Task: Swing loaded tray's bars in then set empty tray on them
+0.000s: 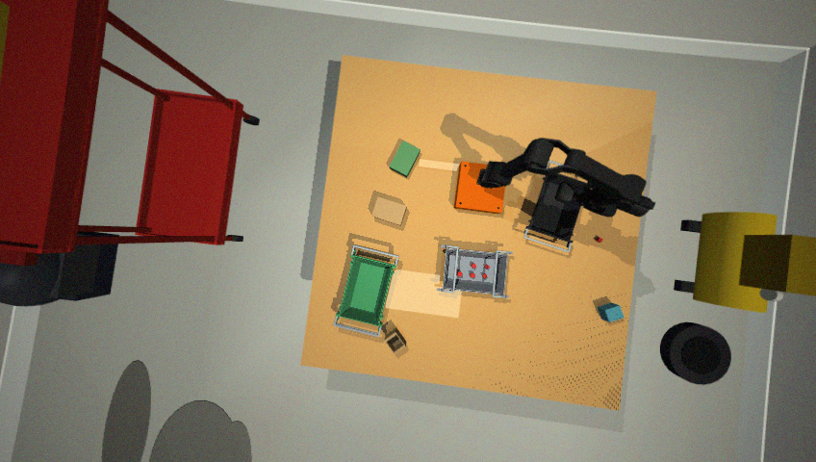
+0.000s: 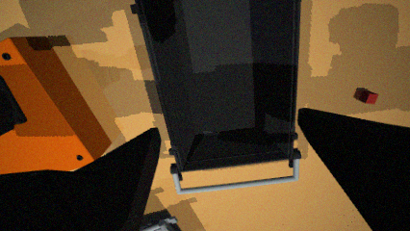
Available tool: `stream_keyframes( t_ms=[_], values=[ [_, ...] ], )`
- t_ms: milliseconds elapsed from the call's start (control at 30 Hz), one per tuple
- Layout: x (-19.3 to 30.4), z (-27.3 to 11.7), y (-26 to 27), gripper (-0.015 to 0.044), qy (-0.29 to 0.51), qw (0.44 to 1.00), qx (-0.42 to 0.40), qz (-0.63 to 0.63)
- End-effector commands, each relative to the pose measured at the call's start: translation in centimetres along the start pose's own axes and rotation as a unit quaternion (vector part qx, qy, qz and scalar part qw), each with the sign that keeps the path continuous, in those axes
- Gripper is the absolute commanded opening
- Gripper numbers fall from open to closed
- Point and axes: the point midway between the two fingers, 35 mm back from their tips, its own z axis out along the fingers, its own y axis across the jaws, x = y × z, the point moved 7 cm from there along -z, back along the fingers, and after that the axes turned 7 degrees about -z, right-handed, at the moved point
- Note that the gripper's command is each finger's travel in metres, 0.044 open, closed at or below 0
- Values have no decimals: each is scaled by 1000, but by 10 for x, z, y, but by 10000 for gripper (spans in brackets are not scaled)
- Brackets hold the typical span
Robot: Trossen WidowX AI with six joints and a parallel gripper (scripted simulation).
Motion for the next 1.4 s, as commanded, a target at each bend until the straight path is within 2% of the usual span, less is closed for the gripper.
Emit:
stream_keyframes(
  t_ms=[0, 233, 467, 1033, 1367],
  values=[
    [-3, 23, 26, 440, 1, 1000, 4, -3],
    [-9, 68, 69, 440, 1, 1000, 0, -3],
    [-8, 77, 68, 440, 1, 1000, 0, -3],
    [-8, 151, 68, 440, 1, 1000, 0, -3],
    [-8, 154, 69, 440, 1, 1000, 0, -3]
  ],
)
